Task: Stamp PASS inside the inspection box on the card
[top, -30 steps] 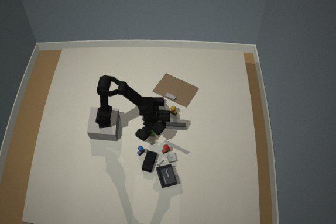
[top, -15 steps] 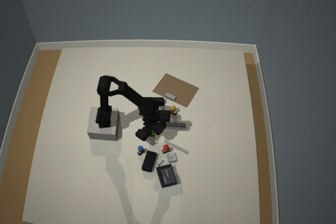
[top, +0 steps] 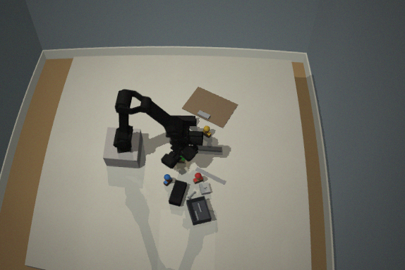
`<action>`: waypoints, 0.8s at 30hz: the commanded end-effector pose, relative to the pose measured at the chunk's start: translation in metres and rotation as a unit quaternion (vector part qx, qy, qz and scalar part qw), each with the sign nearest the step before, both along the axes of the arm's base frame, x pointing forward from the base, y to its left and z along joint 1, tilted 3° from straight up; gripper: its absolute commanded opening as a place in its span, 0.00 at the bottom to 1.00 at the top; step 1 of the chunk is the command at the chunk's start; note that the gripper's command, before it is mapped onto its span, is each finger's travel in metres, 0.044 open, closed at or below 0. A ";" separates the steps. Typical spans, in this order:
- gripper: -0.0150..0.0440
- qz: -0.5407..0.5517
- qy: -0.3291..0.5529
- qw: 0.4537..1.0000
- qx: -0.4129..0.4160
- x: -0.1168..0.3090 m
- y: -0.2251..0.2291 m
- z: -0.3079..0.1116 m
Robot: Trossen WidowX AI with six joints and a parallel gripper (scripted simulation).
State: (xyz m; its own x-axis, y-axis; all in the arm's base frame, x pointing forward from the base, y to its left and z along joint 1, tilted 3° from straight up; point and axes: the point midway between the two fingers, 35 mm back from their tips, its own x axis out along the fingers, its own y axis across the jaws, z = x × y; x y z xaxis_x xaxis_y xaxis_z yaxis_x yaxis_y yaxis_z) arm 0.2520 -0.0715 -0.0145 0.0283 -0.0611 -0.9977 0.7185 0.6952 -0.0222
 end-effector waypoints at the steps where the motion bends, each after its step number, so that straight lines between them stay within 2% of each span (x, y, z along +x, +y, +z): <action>1: 0.25 0.001 -0.001 1.000 -0.002 0.000 -0.001 -0.001; 24: 0.25 0.001 -0.001 1.000 -0.002 0.000 0.000 0.007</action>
State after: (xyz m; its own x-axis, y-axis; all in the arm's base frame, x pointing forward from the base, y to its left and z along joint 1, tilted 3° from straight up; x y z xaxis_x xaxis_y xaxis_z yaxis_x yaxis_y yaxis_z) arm 0.2522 -0.0715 -0.0090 0.0316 -0.0620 -0.9976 0.7181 0.6957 -0.0204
